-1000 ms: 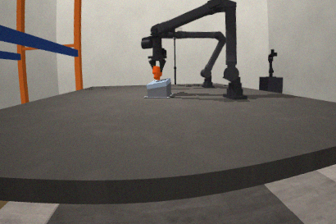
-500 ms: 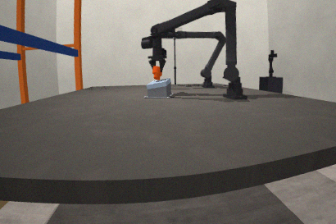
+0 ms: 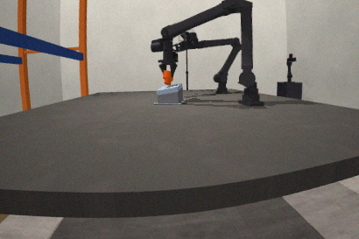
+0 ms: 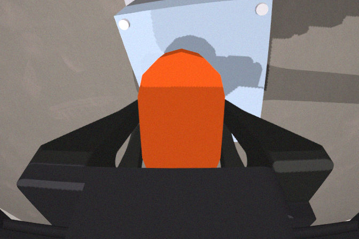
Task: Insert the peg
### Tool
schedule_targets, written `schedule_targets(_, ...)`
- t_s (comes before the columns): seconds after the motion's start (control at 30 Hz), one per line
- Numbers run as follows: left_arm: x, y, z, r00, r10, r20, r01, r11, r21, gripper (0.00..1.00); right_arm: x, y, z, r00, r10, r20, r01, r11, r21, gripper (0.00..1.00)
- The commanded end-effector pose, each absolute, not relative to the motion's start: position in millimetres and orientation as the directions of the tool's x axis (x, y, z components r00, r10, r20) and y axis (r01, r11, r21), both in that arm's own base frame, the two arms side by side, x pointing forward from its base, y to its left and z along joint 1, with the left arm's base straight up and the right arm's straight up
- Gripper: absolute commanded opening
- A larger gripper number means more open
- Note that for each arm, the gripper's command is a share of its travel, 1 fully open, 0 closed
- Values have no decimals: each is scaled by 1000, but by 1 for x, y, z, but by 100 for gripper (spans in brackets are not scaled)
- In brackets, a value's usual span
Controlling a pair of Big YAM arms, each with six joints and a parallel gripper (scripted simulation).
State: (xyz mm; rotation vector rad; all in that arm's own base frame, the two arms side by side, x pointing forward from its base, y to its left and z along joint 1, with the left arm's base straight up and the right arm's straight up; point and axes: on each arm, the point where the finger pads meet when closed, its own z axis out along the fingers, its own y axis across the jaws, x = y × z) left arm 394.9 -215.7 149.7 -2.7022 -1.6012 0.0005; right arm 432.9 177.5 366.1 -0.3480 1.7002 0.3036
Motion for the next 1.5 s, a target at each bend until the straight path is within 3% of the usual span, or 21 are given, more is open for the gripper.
schedule_targets(0.0,399,-219,157,480,877,-2,877,-480,20,46,418,197,390,-77,-35,-996,-424,906,1,100)
schedule_targets(0.37,401,-219,158,480,877,-2,877,-480,24,46,313,285,322,-107,-95,-990,-671,741,1,100)
schedule_targets(0.73,401,-220,159,480,877,-2,877,-480,26,46,311,292,330,-96,-88,-991,-684,730,2,100)
schedule_targets(0.87,401,-220,159,480,877,-2,877,-480,26,1,311,292,327,-104,-98,-990,-685,729,0,100)
schedule_targets(0.97,407,-222,181,480,877,-2,875,-479,63,35,311,292,327,-104,-98,-990,-685,729,0,100)
schedule_targets(1.0,406,-222,184,480,877,-2,875,-479,63,40,311,292,327,-104,-98,-990,-685,729,0,100)
schedule_targets(1.47,407,-223,200,480,877,-2,876,-480,54,40,311,292,327,-104,-98,-990,-685,729,0,100)
